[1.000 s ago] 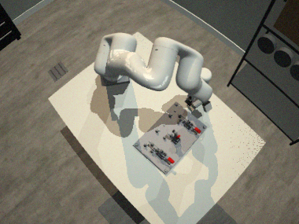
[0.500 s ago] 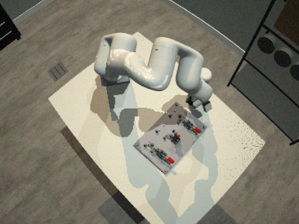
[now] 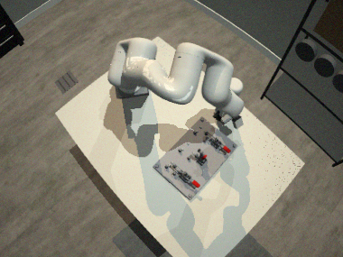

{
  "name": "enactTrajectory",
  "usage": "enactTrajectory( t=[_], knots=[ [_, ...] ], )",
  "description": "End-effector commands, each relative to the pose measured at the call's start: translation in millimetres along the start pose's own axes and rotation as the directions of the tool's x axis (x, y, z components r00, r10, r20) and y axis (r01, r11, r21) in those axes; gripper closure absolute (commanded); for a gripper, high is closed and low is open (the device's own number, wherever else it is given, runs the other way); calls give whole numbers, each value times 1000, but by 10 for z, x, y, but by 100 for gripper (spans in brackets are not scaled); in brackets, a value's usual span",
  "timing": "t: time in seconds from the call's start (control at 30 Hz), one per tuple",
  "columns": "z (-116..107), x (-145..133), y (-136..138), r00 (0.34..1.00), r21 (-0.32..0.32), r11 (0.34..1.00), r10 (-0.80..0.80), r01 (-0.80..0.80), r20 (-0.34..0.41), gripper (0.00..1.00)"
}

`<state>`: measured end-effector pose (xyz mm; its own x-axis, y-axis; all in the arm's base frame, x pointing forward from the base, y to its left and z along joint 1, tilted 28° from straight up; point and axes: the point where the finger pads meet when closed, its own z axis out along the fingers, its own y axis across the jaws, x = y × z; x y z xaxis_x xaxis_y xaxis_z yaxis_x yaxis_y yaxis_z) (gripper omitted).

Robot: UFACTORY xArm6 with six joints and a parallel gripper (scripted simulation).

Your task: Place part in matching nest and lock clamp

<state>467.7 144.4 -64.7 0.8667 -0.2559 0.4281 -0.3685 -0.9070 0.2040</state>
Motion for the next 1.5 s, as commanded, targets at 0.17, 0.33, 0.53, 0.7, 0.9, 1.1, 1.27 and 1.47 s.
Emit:
enactTrajectory(
  t=[0.17, 0.33, 0.53, 0.7, 0.9, 1.1, 1.27, 1.47],
  knots=[
    [-10, 10, -10, 1000, 2, 1000, 0, 0, -2, 100],
    [-10, 10, -10, 1000, 2, 1000, 0, 0, -2, 100],
    [-14, 10, -10, 1000, 2, 1000, 0, 0, -2, 100],
    [-51, 10, -10, 1000, 2, 1000, 0, 0, -2, 100],
    [-118, 10, -10, 1000, 2, 1000, 0, 0, -2, 100],
    [-285, 9, -10, 1000, 2, 1000, 0, 0, -2, 100],
    [-470, 9, -9, 1000, 2, 1000, 0, 0, -2, 100],
    [-634, 9, -9, 1000, 2, 1000, 0, 0, -2, 100]
  ],
)
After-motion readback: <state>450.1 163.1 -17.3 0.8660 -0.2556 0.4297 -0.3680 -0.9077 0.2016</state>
